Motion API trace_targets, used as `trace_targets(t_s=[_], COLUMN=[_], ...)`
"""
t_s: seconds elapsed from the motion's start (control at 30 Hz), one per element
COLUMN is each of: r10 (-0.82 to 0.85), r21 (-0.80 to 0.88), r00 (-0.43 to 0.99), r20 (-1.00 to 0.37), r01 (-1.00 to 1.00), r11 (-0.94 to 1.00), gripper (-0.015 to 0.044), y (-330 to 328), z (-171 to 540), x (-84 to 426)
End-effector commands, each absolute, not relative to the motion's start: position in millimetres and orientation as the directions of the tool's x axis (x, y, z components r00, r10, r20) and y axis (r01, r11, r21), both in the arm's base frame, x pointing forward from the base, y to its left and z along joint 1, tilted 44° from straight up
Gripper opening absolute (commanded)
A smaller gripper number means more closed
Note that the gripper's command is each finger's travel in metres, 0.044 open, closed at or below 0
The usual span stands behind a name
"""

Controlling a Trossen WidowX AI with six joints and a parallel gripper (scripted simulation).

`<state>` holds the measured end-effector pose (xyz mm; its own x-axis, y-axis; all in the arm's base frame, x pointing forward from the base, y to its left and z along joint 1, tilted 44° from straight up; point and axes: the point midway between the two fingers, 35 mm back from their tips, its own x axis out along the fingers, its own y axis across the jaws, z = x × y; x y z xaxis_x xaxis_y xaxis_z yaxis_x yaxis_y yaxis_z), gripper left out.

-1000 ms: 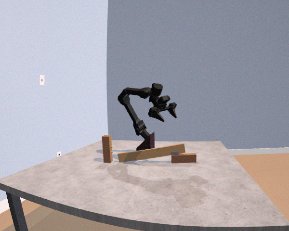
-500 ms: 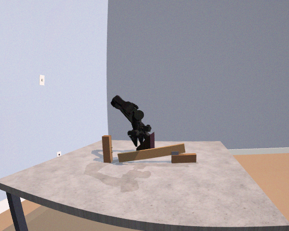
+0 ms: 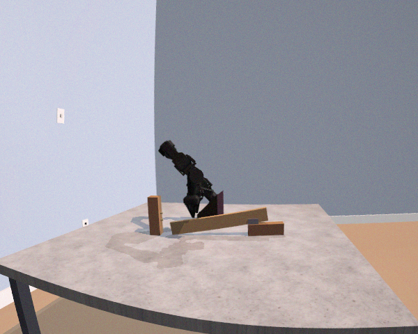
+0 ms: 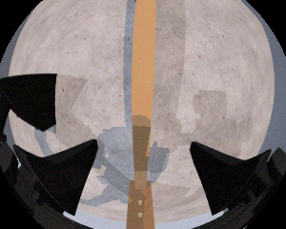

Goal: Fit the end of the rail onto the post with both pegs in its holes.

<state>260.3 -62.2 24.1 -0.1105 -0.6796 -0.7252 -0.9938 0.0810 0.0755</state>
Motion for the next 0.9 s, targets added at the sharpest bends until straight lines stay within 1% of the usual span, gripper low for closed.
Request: trace_targets(t_s=[0.0,0.87], r10=[-0.682,-0.683], r21=[0.086,0.085], r00=[-0.116,-0.116], r20=[-0.722,-0.722], r01=[-0.993,-0.993], r11=[0.078,0.079], gripper=[0.0440,0.0440], y=[-66.4,-94.9], z=[19.2,-11.3], x=[258.1,253.7])
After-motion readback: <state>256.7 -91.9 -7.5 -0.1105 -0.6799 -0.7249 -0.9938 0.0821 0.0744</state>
